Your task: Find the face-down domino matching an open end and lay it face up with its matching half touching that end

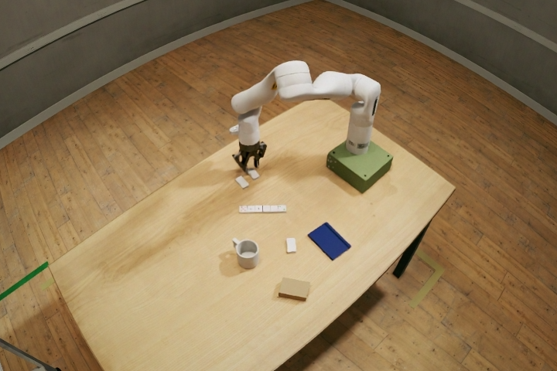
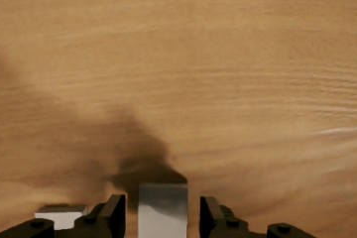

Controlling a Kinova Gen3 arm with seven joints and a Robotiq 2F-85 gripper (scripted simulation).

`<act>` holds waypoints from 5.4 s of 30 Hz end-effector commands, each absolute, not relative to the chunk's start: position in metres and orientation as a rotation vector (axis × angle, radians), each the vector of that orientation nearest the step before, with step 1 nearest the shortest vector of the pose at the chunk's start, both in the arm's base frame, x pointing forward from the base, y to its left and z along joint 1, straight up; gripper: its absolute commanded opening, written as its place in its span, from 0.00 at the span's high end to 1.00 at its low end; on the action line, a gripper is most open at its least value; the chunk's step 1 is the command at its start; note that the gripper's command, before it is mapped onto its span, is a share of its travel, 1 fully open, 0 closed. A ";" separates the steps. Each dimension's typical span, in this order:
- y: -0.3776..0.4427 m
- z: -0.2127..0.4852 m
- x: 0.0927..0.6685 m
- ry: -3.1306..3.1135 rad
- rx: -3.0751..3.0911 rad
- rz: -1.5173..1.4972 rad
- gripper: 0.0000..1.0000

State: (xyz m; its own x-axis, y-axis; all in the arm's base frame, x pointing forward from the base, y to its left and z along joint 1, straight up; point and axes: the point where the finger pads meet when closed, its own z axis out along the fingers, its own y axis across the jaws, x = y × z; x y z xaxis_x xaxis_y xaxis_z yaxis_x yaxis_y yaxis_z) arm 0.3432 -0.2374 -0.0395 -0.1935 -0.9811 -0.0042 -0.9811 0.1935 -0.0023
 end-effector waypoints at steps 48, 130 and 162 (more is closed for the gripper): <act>-0.240 -0.031 0.343 2.337 -1.921 0.134 0.51; -0.240 -0.035 0.343 2.337 -1.921 0.134 0.69; -0.229 0.065 0.338 2.337 -1.921 0.131 0.69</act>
State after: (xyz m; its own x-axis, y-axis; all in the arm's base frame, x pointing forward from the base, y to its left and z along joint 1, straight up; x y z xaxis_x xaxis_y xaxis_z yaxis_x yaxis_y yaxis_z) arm 0.3416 -0.2372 0.0645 -0.1910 -0.9711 -0.1428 -0.9811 0.1934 -0.0028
